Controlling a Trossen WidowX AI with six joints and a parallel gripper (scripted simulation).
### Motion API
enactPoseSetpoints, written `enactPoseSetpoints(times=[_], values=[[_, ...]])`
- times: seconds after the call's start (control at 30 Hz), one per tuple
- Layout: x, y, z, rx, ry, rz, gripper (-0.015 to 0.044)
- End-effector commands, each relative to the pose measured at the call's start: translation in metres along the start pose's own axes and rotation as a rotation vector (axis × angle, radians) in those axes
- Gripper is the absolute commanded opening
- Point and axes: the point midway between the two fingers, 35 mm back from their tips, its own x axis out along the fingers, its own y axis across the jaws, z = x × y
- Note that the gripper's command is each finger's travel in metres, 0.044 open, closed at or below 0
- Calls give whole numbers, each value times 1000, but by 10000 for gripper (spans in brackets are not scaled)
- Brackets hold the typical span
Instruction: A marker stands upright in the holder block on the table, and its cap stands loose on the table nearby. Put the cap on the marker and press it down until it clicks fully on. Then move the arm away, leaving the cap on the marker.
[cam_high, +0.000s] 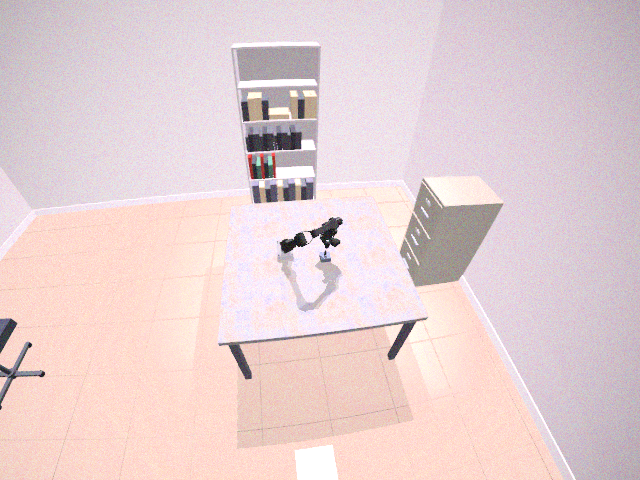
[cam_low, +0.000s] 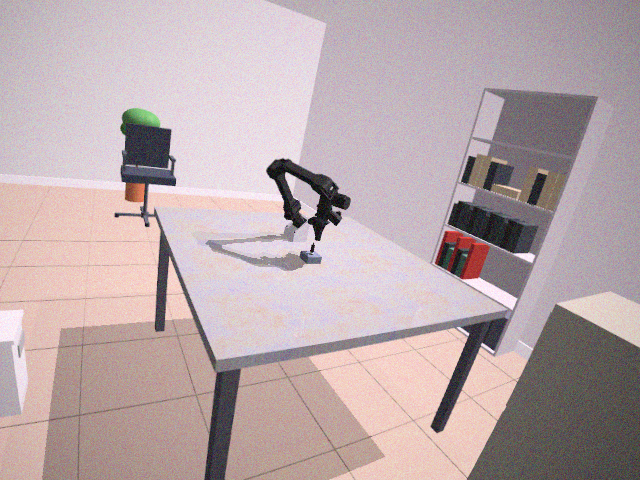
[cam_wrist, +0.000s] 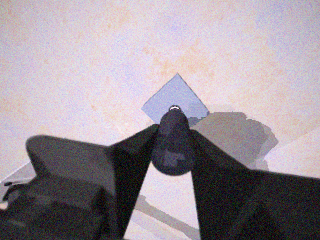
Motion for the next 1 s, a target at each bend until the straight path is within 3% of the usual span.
enactPoseSetpoints(times=[0.0, 0.97], values=[[-2, -2, -11, -4, 0, -4, 0], [32, -3, -12, -4, 0, -4, 0]])
